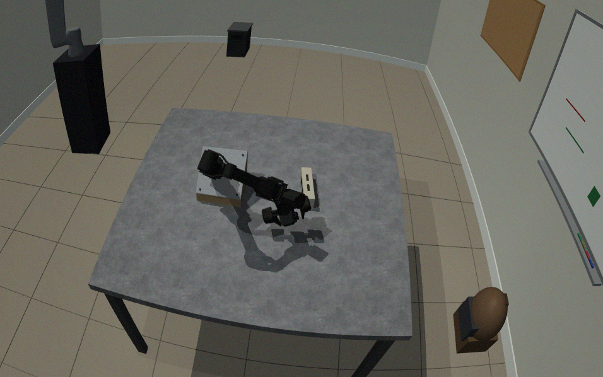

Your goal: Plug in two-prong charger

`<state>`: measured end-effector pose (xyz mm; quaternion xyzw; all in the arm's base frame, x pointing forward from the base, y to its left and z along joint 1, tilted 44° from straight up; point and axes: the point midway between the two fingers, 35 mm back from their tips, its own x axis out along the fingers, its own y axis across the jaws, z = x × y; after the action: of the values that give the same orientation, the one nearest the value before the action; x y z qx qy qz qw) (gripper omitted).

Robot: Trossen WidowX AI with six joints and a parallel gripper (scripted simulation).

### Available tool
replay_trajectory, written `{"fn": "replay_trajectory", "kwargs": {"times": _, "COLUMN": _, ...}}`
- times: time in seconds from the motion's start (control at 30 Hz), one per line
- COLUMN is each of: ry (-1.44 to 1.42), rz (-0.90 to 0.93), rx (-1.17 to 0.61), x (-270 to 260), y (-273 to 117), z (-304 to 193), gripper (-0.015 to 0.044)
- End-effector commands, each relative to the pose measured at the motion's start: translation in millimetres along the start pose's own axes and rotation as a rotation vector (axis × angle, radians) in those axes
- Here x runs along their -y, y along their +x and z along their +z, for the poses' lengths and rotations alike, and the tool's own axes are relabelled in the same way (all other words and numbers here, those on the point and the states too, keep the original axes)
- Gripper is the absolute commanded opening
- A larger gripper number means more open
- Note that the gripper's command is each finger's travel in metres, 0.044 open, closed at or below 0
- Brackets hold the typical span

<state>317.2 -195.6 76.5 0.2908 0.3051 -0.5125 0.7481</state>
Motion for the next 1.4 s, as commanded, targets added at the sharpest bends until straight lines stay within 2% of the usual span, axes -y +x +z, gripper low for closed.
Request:
{"fn": "replay_trajectory", "kwargs": {"times": 0.0, "ry": -0.058, "rz": -0.032, "rx": -0.038, "x": 1, "y": 1, "z": -21, "gripper": 0.0440}}
{"fn": "replay_trajectory", "kwargs": {"times": 0.7, "ry": -0.453, "rz": -0.170, "rx": -0.197, "x": 10, "y": -14, "z": -123, "gripper": 0.0440}}
{"fn": "replay_trajectory", "kwargs": {"times": 1.37, "ry": -0.861, "rz": -0.319, "rx": -0.251, "x": 43, "y": -41, "z": -187, "gripper": 0.0440}}
